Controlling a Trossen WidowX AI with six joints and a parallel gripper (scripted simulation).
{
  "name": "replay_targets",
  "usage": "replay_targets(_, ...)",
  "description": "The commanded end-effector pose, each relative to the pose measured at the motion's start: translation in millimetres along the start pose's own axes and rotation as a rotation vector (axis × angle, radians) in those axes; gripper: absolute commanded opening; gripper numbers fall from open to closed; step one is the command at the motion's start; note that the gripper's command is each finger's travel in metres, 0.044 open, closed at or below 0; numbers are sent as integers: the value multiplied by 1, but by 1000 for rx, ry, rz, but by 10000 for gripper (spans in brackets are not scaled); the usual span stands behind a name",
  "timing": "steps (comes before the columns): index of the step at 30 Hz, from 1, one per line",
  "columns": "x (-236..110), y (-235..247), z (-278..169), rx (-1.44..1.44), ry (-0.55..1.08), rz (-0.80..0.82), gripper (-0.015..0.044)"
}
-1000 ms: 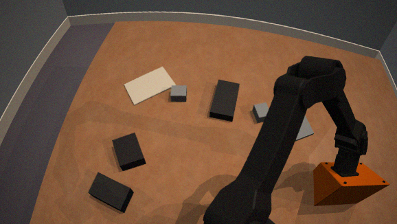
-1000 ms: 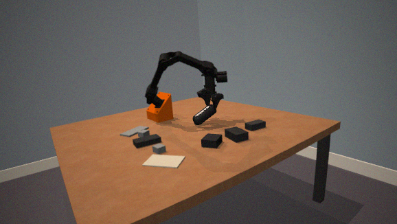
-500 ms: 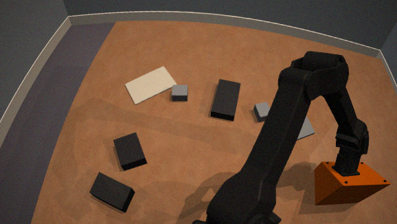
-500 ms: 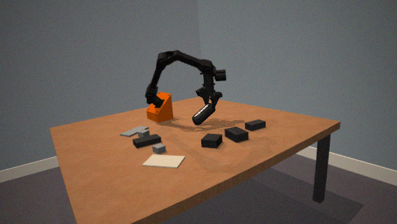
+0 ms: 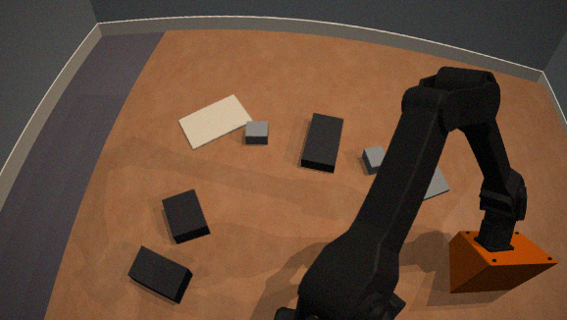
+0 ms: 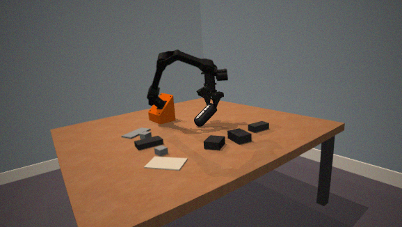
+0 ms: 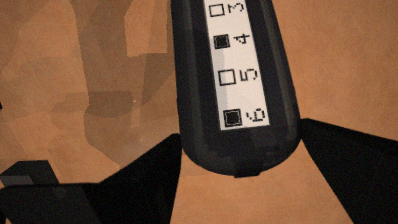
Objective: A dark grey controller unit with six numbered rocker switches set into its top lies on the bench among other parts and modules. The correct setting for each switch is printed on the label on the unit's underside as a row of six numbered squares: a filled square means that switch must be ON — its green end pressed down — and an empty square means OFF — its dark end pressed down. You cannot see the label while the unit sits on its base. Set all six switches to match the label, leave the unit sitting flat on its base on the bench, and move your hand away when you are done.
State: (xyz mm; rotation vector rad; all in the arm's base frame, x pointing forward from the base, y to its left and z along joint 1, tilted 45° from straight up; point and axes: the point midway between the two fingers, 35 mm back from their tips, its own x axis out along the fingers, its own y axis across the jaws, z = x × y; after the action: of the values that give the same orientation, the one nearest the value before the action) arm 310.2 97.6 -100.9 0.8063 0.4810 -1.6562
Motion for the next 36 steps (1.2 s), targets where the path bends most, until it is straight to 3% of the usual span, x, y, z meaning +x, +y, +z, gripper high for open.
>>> replay_targets(1,-3,0,4,1,-3,1,336)
replay_targets(36,-19,0,28,0,-4,1,336)
